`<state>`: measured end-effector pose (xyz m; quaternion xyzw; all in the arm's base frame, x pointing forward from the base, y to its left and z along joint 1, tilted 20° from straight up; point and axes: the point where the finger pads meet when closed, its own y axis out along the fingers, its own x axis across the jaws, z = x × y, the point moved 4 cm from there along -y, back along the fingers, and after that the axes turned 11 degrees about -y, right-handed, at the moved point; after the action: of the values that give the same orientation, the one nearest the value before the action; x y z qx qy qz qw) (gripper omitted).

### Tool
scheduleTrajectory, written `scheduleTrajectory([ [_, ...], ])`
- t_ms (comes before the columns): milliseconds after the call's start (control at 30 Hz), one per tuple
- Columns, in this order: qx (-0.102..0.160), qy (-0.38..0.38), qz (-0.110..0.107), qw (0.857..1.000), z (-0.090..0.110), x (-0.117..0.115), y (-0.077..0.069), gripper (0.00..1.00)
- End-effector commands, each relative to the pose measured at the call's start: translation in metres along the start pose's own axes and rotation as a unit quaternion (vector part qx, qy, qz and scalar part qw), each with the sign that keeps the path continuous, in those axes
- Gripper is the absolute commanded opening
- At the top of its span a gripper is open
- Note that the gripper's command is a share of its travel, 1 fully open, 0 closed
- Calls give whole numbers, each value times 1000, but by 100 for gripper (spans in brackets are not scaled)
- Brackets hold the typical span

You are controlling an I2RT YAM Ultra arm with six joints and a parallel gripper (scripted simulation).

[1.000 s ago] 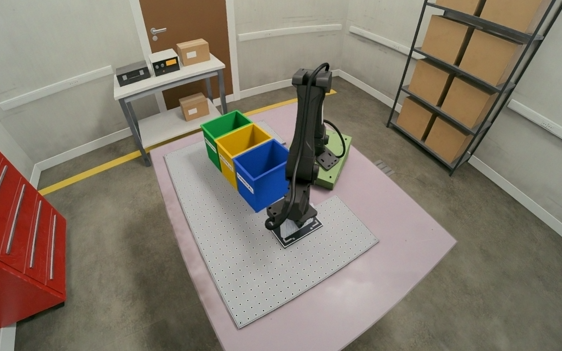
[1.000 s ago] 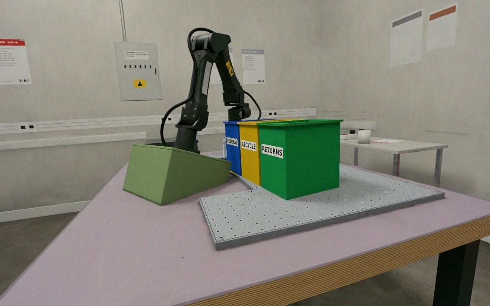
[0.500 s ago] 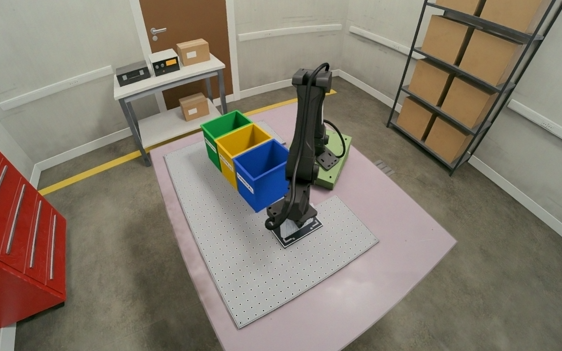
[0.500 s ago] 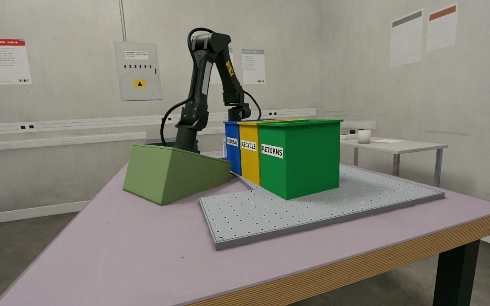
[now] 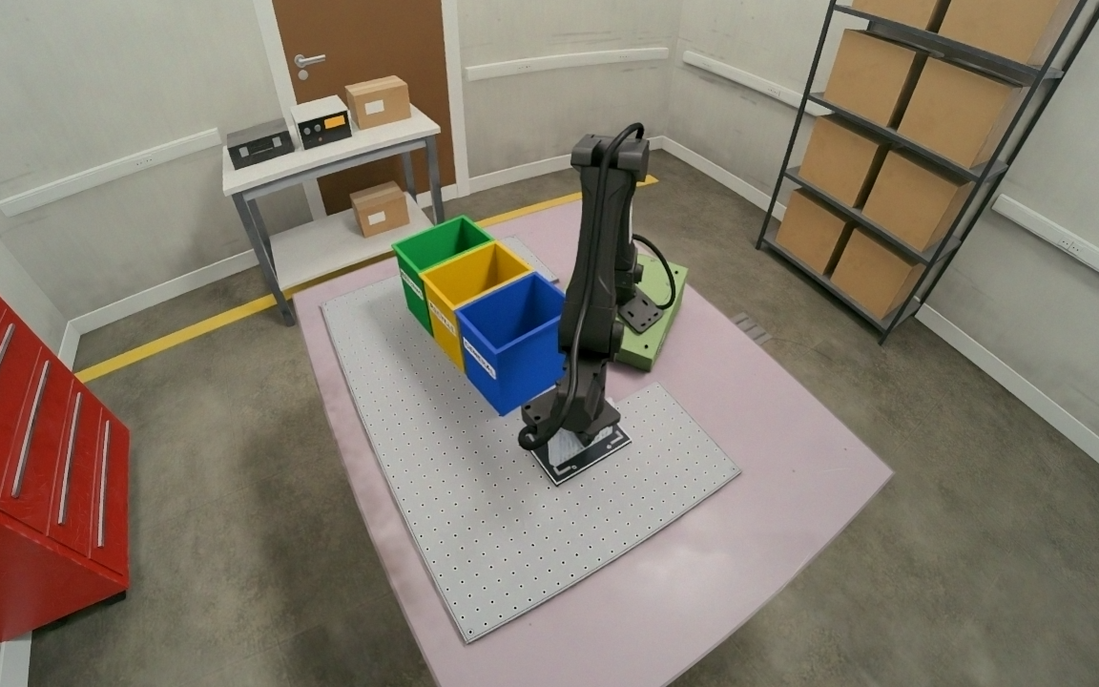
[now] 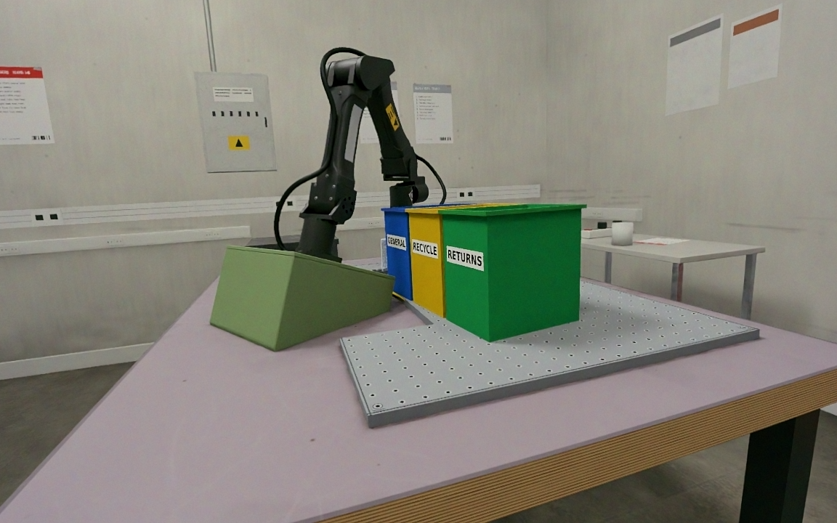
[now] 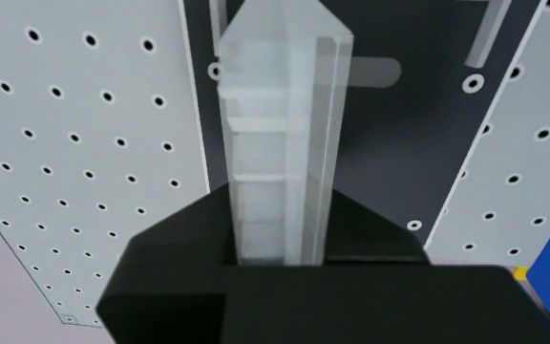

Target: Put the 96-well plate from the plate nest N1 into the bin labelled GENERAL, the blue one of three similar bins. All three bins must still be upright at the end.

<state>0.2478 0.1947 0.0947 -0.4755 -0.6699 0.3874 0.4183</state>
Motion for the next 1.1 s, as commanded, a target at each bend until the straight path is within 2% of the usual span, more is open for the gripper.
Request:
scheduleTrajectory([
  [0,26,18,62,998,12,-29,14,0],
  [333,26,18,62,998,12,-29,14,0],
  [567,11,19,54,998,7,-25,0,0],
  [633,11,19,54,998,7,-25,0,0],
  [833,-7,18,45,999,1,-22,-16,0],
  [1067,-7,11,40,999,-3,-14,-33,0],
])
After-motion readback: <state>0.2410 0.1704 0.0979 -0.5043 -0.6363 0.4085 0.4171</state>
